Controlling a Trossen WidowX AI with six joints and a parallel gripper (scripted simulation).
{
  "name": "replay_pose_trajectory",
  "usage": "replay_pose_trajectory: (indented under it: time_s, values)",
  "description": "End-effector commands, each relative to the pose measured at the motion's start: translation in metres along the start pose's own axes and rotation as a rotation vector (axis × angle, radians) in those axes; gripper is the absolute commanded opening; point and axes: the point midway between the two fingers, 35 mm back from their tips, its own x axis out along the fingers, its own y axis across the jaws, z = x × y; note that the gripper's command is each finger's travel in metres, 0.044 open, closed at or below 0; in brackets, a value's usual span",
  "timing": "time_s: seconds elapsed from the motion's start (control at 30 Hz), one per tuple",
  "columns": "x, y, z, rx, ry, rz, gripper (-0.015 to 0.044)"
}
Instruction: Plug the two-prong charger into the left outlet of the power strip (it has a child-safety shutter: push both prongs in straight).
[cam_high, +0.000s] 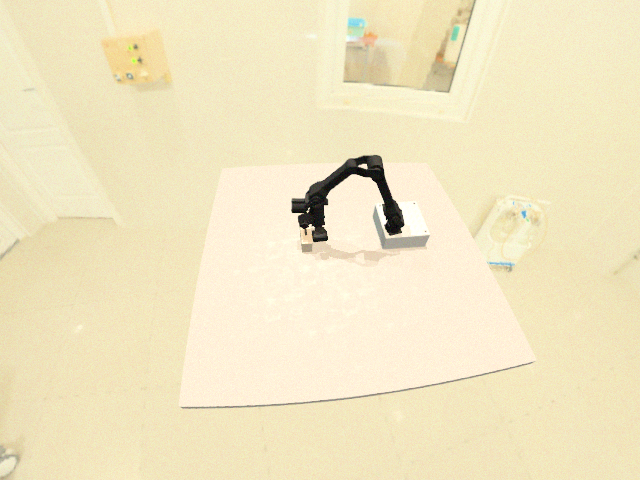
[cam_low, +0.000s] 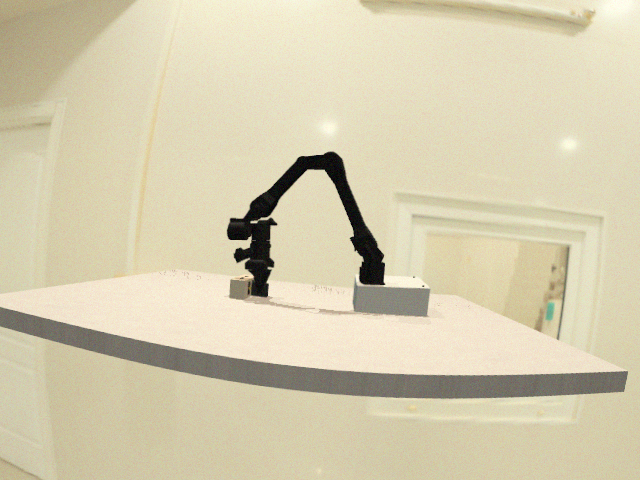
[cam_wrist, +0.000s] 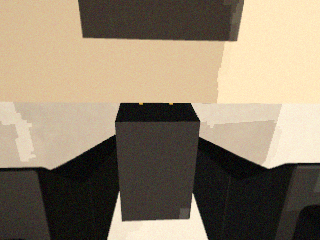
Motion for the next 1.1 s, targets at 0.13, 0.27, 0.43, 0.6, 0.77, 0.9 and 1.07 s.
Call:
replay_pose_trajectory:
  time_s: [0.13, 0.27, 0.43, 0.6, 0.77, 0.9, 1.07]
  values:
    - [-0.001, 0.000, 0.003, 0.003, 0.001, -0.003, 0.0000]
    - [-0.001, 0.000, 0.004, 0.003, 0.001, -0.003, 0.0000]
    - [-0.001, 0.000, 0.006, 0.003, 0.001, -0.003, 0.0000]
    - [-0.001, 0.000, 0.007, 0.003, 0.001, -0.003, 0.0000]
    - [-0.001, 0.000, 0.009, 0.003, 0.001, -0.003, 0.0000]
    - [-0.001, 0.000, 0.011, 0.003, 0.001, -0.003, 0.0000]
    - [-0.002, 0.000, 0.013, 0.003, 0.000, -0.003, 0.0000]
